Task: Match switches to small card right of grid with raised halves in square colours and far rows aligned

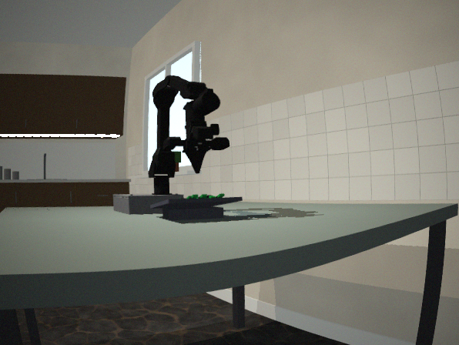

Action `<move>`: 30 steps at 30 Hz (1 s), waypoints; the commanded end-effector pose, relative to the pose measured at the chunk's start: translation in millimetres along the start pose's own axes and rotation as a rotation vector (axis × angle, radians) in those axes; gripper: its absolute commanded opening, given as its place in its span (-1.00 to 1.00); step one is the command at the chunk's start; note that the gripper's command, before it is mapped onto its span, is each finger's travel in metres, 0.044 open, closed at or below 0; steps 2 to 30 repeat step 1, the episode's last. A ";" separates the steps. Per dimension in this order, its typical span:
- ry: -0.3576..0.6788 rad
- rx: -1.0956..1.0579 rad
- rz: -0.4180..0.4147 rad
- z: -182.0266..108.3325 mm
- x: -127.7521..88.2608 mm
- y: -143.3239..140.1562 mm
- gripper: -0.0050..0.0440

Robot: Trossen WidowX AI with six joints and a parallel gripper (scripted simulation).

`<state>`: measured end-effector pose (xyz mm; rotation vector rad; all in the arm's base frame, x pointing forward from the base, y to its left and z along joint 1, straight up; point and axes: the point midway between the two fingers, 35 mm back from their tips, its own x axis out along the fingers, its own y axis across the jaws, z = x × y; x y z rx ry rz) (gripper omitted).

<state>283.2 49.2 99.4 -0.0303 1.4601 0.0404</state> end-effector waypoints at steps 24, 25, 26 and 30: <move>-0.005 -0.003 -0.002 0.3 -0.6 -0.4 -0.80; -0.005 -0.003 -0.002 0.3 -0.6 -0.4 -0.80; -0.005 -0.003 -0.002 0.3 -0.6 -0.4 -0.80; -0.005 -0.003 -0.002 0.3 -0.6 -0.4 -0.80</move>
